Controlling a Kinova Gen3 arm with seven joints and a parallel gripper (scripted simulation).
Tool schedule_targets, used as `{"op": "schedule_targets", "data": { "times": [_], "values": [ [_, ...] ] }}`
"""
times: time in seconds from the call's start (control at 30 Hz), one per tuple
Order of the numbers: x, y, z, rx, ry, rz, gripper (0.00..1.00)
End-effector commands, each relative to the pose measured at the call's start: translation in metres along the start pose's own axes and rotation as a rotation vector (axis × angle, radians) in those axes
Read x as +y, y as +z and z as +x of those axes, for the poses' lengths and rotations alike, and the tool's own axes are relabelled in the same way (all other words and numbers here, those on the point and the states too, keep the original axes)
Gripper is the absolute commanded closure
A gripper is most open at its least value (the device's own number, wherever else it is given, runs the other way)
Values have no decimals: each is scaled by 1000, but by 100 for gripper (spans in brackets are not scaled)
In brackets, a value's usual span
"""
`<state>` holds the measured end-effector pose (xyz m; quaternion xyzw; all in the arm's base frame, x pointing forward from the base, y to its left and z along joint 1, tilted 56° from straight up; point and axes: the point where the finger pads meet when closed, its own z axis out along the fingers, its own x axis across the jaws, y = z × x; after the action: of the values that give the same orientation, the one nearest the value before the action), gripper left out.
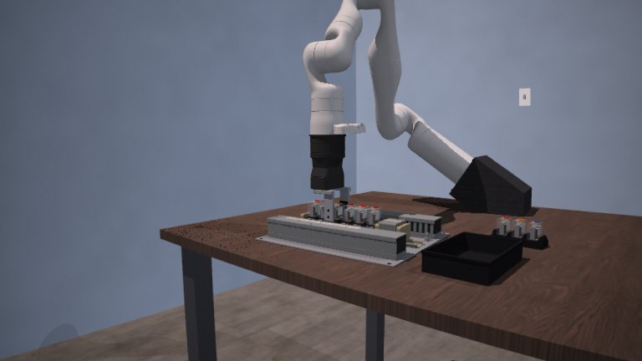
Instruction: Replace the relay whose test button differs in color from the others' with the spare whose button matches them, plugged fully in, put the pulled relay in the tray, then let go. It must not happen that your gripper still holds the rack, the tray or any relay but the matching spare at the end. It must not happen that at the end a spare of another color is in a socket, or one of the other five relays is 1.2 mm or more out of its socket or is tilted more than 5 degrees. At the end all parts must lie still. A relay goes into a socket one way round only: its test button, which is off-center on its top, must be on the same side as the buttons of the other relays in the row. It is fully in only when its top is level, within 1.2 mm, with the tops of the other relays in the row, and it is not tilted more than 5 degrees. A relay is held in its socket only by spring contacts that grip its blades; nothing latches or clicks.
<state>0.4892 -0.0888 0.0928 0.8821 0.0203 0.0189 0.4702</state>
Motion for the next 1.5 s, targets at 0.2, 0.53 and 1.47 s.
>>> {"op": "schedule_targets", "data": {
  "times": [0.2,0.53,1.47],
  "values": [
    [-3,0,0,0,3,4,0],
    [-2,-1,0,1,2,3,0],
    [-1,-2,0,2,0,2,0]
  ]
}}
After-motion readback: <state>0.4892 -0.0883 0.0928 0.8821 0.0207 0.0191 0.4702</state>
